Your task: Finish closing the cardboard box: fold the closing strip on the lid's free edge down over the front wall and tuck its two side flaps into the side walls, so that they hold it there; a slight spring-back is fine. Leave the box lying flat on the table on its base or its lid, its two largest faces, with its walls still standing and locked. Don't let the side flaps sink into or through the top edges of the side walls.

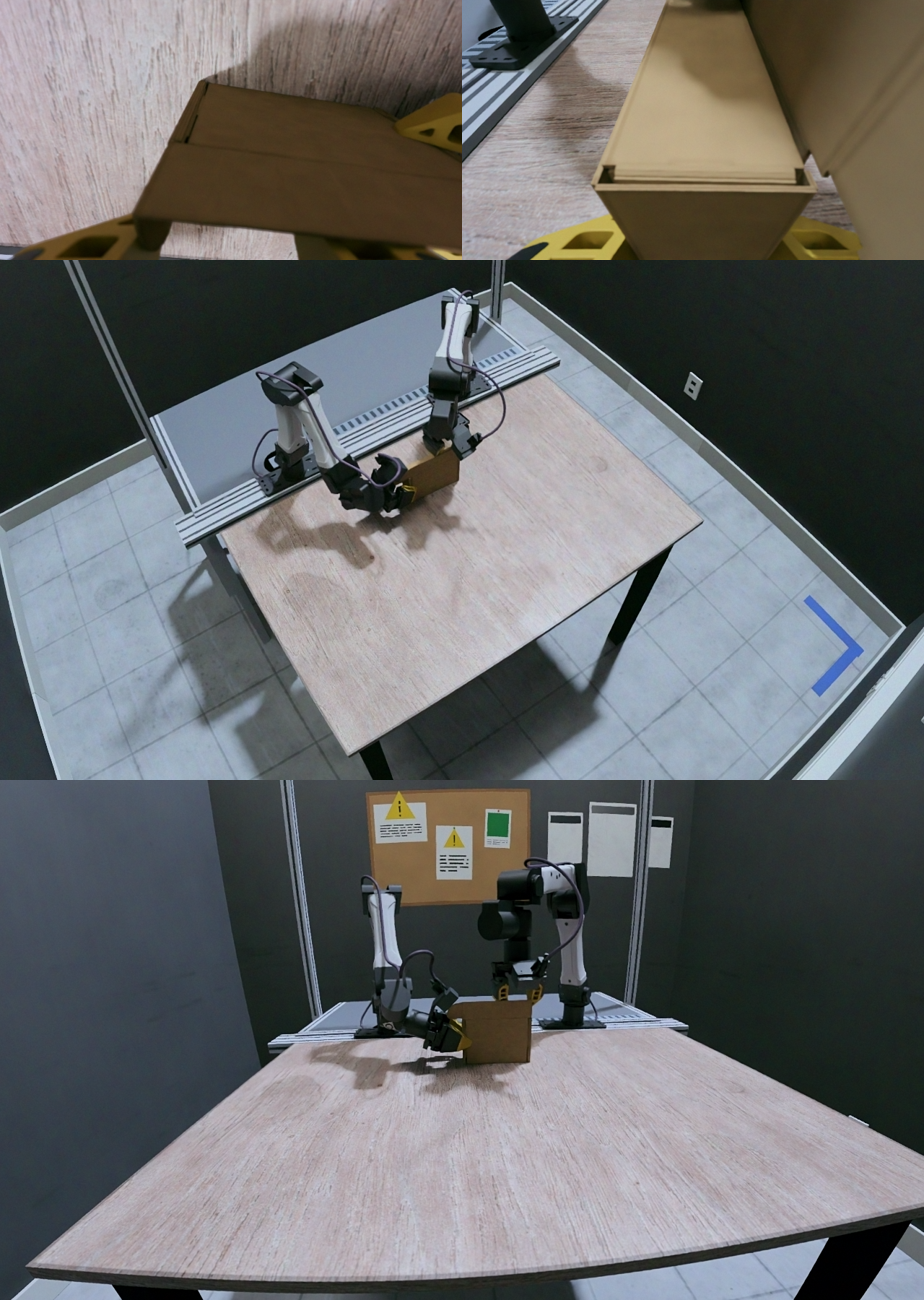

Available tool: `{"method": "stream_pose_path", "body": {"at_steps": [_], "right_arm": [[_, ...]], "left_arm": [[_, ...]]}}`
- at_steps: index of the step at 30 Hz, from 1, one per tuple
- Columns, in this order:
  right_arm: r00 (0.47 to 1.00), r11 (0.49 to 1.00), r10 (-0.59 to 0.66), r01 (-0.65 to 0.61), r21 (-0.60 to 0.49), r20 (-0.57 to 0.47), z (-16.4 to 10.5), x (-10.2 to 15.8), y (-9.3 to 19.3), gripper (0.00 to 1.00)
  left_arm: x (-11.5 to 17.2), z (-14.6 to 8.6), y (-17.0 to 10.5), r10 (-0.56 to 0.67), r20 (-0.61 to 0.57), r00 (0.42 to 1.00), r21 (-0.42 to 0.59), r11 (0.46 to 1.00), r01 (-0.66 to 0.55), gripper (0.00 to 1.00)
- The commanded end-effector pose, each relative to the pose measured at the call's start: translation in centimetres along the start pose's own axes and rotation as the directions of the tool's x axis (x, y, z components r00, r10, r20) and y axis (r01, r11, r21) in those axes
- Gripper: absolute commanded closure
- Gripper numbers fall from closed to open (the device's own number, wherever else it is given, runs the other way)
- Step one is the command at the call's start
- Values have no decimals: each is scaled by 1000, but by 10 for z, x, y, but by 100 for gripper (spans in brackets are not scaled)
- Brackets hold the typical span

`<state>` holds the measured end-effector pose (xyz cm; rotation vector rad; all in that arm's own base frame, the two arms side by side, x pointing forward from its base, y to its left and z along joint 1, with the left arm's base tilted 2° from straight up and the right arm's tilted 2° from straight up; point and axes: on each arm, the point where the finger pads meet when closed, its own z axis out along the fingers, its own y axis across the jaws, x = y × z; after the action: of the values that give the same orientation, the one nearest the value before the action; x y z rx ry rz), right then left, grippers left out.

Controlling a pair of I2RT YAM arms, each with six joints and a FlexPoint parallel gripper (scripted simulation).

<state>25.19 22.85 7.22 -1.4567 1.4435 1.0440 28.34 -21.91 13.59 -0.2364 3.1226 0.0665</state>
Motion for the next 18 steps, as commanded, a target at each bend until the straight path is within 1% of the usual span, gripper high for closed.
{"method": "stream_pose_path", "body": {"at_steps": [1, 7, 18], "right_arm": [[1000, 1000, -29, 29, 2, 9, 0, -5, -2, 55], [1000, 1000, -29, 29, 2, 9, 0, -5, -2, 55], [1000, 1000, -29, 29, 2, 9, 0, -5, -2, 55]], "left_arm": [[-1, -1, -15, -5, 13, 1000, 32, 999, 4, 45], [-1, 0, -18, -23, 11, 1000, 31, 999, 22, 45], [0, 1, -19, 5, 10, 1000, 28, 1000, -5, 45]]}}
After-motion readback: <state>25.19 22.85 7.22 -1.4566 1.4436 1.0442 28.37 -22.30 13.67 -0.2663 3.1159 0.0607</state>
